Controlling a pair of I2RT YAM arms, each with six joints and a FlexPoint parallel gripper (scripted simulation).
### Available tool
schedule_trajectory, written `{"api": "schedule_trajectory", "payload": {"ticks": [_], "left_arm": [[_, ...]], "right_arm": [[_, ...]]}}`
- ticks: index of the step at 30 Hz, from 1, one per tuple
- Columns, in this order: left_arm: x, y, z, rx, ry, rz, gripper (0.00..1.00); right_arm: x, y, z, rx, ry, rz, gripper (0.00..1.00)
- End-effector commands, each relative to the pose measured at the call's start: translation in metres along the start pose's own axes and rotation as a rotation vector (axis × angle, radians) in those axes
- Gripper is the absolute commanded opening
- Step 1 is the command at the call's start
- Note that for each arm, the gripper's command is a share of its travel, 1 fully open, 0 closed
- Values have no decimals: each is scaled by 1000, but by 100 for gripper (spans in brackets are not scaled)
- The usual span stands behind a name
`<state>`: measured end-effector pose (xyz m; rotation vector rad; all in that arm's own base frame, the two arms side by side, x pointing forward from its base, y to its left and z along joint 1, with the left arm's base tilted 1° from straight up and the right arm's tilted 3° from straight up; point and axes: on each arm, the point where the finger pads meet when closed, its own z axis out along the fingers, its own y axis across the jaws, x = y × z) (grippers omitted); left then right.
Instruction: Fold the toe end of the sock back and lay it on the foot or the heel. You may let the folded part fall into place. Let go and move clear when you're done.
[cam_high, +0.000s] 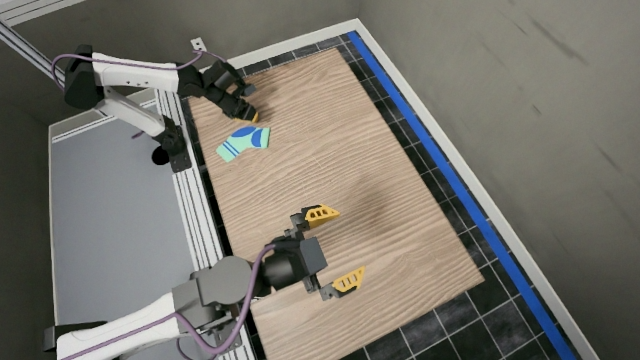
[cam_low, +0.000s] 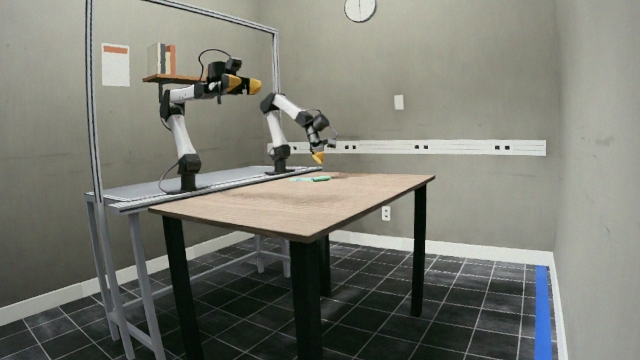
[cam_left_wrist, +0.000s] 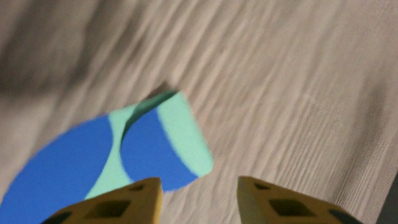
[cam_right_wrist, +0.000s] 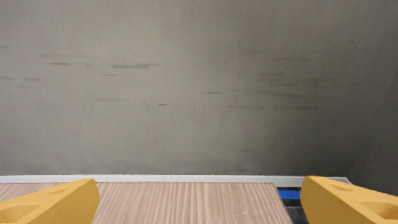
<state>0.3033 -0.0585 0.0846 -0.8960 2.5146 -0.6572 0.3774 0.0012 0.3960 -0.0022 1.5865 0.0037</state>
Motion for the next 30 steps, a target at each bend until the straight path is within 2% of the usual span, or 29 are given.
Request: {"api": "schedule_trajectory", "payload": {"ticks": [1, 2, 3, 5, 17, 20, 22, 28, 29, 30], "left_arm": [[-33, -25, -14, 67, -118, 117, 39], [-33, -25, -14, 67, -118, 117, 39], [-33, -23, -11, 61, -120, 135, 39], [-46, -39, -26, 98, -184, 184, 39], [-100, -89, -79, 167, -465, 440, 39], [-101, -89, -77, 161, -469, 456, 39], [-109, -101, -98, 181, -537, 495, 39], [-129, -123, -131, 185, -679, 601, 39], [-132, -126, -136, 185, -703, 617, 39], [-134, -130, -143, 186, -728, 634, 39]], "right_arm": [[-18, -4, -5, 14, -37, -4, 100], [-18, -4, -5, 14, -37, -4, 100], [-5, -3, -3, 10, -11, -3, 100], [0, -5, -3, 19, -1, -5, 100], [-9, -6, -5, 23, -21, -9, 100], [-8, -5, -4, 18, -17, -5, 100], [-16, -6, -8, 25, -38, -10, 100], [-27, -7, -10, 26, -60, -10, 100], [-16, -7, -6, 26, -36, -9, 100], [-17, -7, -7, 27, -38, -9, 100]]}}
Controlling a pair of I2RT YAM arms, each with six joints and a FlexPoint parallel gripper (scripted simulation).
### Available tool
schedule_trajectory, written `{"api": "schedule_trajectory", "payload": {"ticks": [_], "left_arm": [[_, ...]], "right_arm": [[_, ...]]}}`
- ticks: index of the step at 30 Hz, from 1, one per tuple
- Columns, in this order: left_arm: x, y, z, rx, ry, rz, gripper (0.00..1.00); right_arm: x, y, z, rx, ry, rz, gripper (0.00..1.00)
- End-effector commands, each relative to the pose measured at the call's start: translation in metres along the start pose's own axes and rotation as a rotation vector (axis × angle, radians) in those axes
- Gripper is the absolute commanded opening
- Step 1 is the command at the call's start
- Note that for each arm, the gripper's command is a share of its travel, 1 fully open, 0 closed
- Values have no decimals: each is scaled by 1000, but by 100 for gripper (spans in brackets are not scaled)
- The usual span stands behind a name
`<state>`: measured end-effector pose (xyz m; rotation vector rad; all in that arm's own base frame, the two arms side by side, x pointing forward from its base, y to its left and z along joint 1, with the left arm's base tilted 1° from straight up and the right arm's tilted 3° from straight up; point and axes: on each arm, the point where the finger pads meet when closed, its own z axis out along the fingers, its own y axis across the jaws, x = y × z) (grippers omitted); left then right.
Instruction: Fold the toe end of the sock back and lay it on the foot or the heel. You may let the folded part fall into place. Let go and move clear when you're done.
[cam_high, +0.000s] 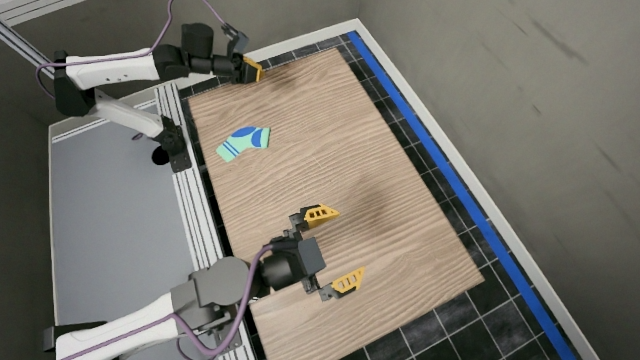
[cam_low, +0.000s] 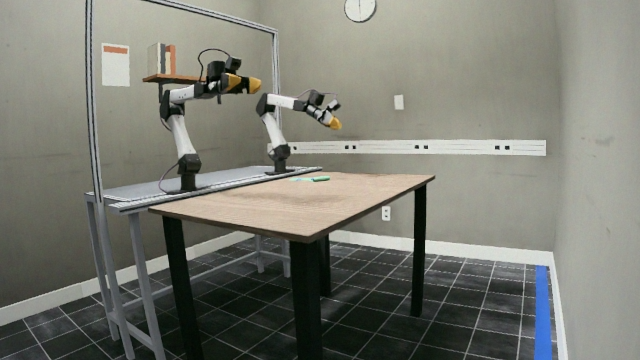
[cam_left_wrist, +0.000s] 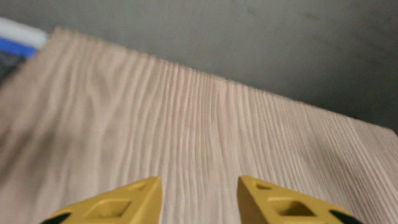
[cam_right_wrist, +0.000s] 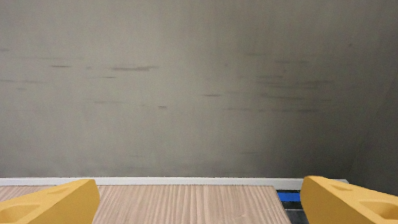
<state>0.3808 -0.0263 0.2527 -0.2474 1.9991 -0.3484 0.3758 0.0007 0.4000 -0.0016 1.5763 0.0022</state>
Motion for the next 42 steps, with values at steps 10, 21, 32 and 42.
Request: {"api": "schedule_trajectory", "payload": {"ticks": [10, 21, 32, 42], "left_arm": [[-98, -18, -41, -17, -316, 231, 39], [-151, -28, -77, -82, -500, 390, 39], [-156, -41, -92, -34, -530, 347, 39], [-132, -29, -71, -59, -456, 354, 39]], "right_arm": [[-12, -6, -2, 24, -24, -7, 100], [-19, -7, -5, 27, -44, -10, 100], [-15, -7, -5, 27, -36, -7, 100], [-9, -7, -4, 27, -22, -6, 100]]}}
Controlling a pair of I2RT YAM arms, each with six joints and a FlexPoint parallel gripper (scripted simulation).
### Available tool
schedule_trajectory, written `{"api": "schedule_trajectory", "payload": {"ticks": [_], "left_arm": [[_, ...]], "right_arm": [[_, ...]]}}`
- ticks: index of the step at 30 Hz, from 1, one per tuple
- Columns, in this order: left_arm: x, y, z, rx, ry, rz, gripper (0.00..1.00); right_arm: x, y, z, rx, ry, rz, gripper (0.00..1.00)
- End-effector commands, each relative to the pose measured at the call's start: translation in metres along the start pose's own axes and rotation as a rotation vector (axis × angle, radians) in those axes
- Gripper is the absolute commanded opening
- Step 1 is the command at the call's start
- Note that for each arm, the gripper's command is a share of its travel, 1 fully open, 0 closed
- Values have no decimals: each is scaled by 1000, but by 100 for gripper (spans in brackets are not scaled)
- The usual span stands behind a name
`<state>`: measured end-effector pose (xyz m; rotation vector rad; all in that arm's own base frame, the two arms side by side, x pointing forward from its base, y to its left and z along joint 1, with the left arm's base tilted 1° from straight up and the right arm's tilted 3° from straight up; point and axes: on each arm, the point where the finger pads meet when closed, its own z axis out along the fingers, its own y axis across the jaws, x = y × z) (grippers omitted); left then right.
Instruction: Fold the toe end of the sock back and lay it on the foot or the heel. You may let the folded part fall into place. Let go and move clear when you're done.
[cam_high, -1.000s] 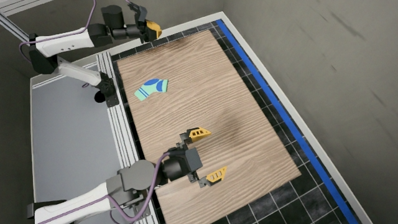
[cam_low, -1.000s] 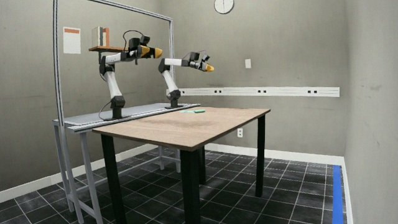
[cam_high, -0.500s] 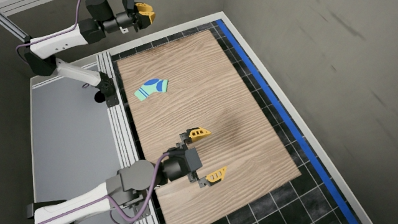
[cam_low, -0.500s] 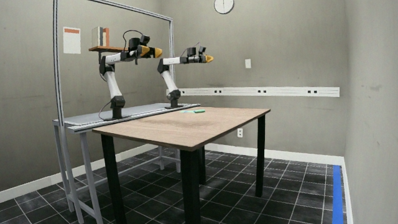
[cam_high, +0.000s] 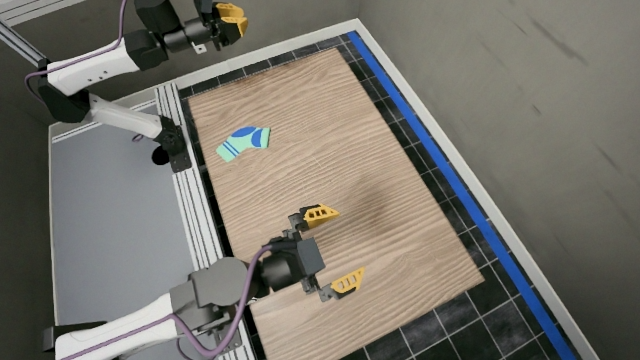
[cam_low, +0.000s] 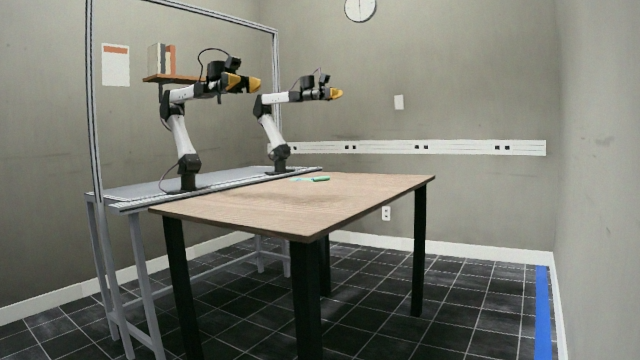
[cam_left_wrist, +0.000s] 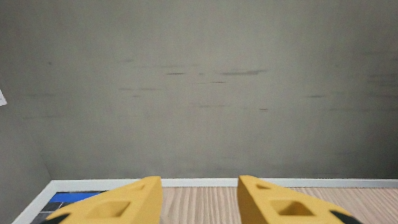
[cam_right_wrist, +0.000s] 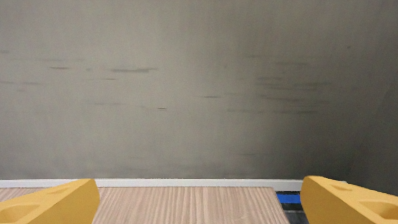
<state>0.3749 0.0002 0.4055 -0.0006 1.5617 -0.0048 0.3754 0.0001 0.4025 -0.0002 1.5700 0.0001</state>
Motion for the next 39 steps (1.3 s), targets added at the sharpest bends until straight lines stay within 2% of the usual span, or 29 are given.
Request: {"api": "schedule_trajectory", "payload": {"ticks": [1, 3, 6, 9, 11, 25, 27, 39], "left_arm": [[7, 2, 1, -11, 12, 4, 39], [14, 1, 2, -9, 29, 9, 39], [3, 2, -1, -13, 0, 9, 39], [9, 0, -2, -7, 13, 11, 39], [-2, 1, -3, -11, -11, 11, 39], [8, -3, -4, 0, 12, 12, 39], [-1, -2, -3, -2, -10, 12, 39], [-1, -2, -2, 1, -11, 13, 39]], "right_arm": [[-6, -7, -4, 25, -14, -6, 100], [-5, -7, -4, 25, -13, -5, 100], [-4, -6, -4, 22, -10, -5, 100], [-3, -5, -3, 20, -7, -5, 100], [-2, -4, -3, 18, -5, -5, 100], [4, -2, -3, 13, 6, -4, 100], [5, -3, -3, 15, 8, -4, 100], [8, -2, -3, 13, 15, -3, 100]]}}
